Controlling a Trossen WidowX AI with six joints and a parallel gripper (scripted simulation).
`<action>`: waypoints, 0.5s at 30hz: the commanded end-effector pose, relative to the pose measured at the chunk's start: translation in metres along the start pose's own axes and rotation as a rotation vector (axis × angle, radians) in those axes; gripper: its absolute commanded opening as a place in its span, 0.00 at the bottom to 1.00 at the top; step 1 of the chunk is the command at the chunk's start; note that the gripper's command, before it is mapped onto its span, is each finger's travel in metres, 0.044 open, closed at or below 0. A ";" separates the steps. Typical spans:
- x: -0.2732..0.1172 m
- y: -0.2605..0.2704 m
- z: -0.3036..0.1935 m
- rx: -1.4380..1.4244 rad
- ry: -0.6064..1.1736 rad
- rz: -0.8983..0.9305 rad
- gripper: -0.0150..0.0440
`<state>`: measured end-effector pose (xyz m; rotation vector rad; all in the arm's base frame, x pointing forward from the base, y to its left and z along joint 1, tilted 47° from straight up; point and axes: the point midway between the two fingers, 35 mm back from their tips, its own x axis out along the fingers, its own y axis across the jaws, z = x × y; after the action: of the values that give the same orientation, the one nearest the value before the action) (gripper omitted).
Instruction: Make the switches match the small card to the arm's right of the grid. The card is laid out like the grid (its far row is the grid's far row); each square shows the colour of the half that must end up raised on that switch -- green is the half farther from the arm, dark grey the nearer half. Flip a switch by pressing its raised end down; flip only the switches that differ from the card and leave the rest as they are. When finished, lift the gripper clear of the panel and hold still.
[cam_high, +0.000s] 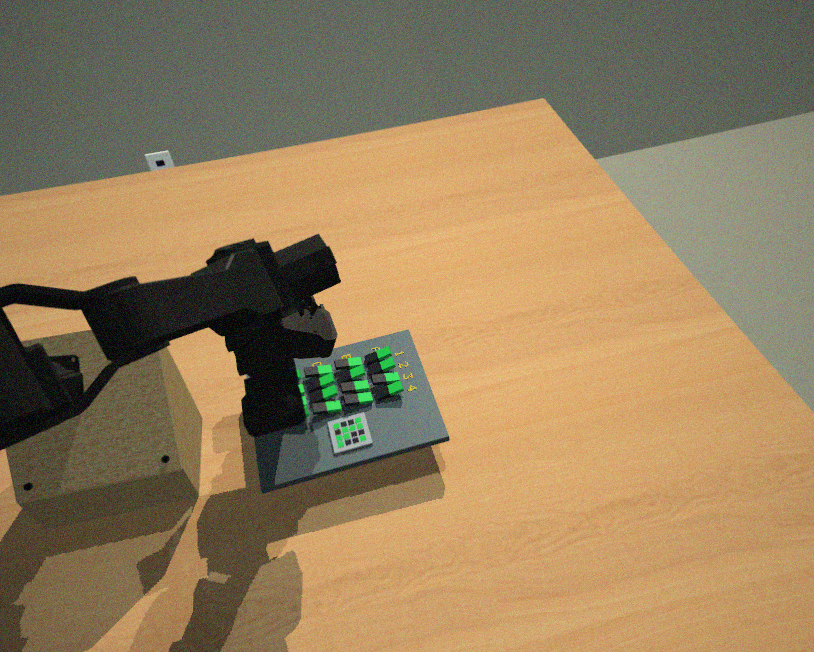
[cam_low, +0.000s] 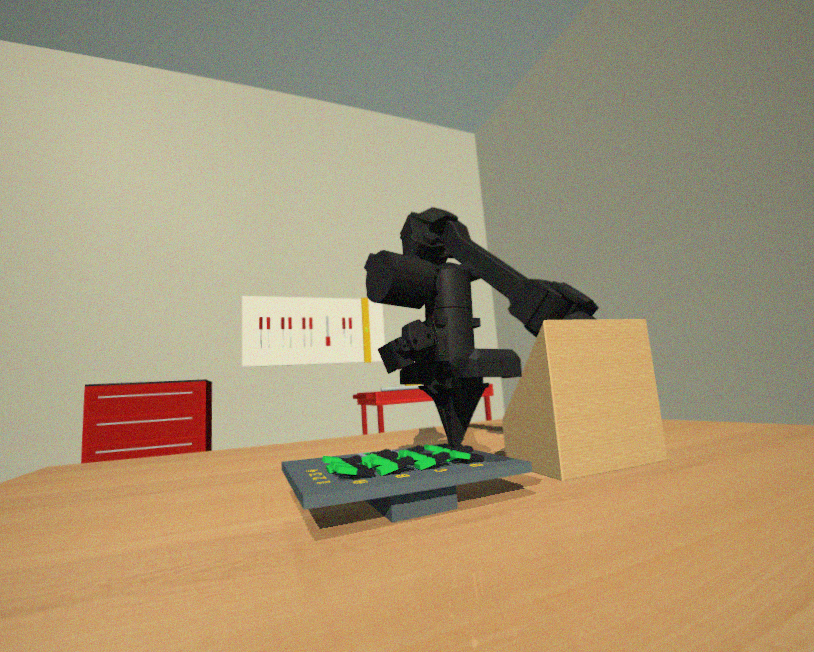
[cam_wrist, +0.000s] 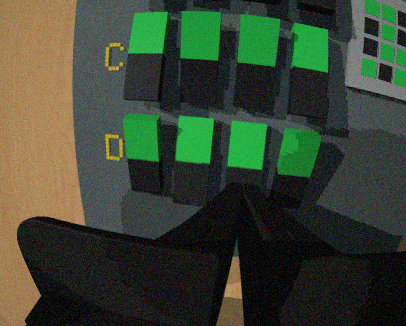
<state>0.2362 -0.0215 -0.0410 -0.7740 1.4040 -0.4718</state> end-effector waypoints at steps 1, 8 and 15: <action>0.001 -0.001 0.000 -0.002 -0.002 -0.004 0.25; 0.002 -0.001 0.000 -0.002 -0.002 -0.004 0.25; 0.003 -0.001 0.000 -0.002 -0.002 -0.004 0.25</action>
<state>0.2363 -0.0230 -0.0425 -0.7744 1.4045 -0.4719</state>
